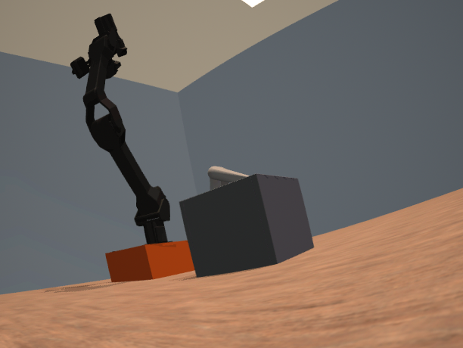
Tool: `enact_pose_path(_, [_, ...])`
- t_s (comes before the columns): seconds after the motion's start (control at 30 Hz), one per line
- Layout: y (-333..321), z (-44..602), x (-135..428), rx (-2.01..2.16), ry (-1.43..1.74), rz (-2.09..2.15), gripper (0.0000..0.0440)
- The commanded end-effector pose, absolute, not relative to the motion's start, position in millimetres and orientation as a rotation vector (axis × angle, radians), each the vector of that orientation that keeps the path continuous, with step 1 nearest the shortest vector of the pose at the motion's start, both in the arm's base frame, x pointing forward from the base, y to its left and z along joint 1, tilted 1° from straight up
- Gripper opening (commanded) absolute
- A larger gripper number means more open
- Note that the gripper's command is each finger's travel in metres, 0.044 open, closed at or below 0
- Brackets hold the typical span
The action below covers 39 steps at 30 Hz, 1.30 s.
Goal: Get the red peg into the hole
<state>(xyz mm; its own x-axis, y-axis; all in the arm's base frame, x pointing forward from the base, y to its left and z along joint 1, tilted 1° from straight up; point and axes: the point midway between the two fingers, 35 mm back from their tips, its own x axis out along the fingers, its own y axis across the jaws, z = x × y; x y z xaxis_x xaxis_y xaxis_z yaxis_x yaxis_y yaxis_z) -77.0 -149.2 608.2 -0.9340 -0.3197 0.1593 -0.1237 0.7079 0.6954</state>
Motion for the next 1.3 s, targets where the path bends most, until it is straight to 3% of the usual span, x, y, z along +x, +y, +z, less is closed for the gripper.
enact_pose_path(0.0, [-144, 606, -81, 0.327, -2.674, -1.026, 0.0422])
enact_pose_path(0.07, [-130, 602, -90, 0.265, -2.729, -0.973, 0.044])
enact_pose_path(0.63, [17, 543, -141, -0.373, -3.096, -0.54, 0.044])
enact_pose_path(1.27, [165, 429, -107, -1.213, -3.291, -0.03, 0.044])
